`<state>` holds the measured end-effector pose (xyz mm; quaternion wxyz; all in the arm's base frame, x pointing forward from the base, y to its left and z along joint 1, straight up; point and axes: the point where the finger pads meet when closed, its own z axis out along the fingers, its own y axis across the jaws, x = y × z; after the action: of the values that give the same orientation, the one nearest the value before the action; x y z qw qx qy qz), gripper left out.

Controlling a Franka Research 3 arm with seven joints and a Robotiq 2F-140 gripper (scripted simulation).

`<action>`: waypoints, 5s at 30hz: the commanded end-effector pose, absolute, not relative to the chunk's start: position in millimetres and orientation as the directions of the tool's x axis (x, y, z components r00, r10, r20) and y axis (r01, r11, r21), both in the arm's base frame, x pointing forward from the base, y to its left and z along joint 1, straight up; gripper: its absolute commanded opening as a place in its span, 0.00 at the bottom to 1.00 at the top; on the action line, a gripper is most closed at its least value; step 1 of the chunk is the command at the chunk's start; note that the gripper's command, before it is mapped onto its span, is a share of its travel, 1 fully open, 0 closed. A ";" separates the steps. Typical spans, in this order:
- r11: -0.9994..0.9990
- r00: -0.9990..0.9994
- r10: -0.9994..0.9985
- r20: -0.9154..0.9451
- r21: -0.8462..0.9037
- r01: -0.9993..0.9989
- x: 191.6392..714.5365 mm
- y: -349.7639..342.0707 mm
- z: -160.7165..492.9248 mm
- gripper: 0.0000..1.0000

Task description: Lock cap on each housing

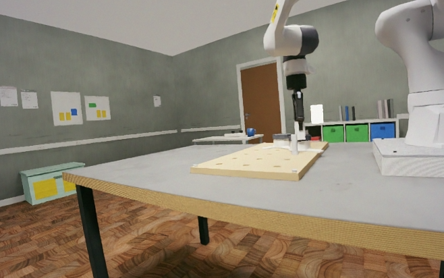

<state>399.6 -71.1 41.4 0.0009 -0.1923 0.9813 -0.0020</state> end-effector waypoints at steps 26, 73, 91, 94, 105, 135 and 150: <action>0.924 -0.924 -0.382 0.000 0.000 -0.382 395.9 -70.6 40.4 0.10; 0.924 -0.924 -0.382 0.000 0.000 -0.382 395.9 -70.6 40.4 0.78; 0.924 -0.924 -0.382 0.000 0.000 -0.382 395.9 -70.6 40.9 0.78; 0.924 -0.924 -0.382 0.000 0.000 -0.382 395.9 -70.6 41.6 0.78; 0.924 -0.924 -0.382 0.000 0.000 -0.382 395.9 -70.6 50.6 0.78; 0.924 -0.924 -0.382 0.000 0.000 -0.382 395.9 -70.6 100.1 0.78; 0.924 -0.924 -0.382 0.000 0.000 -0.382 395.9 -70.6 109.4 0.78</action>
<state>396.8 -71.6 108.3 0.0019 -0.1983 0.9801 -0.0009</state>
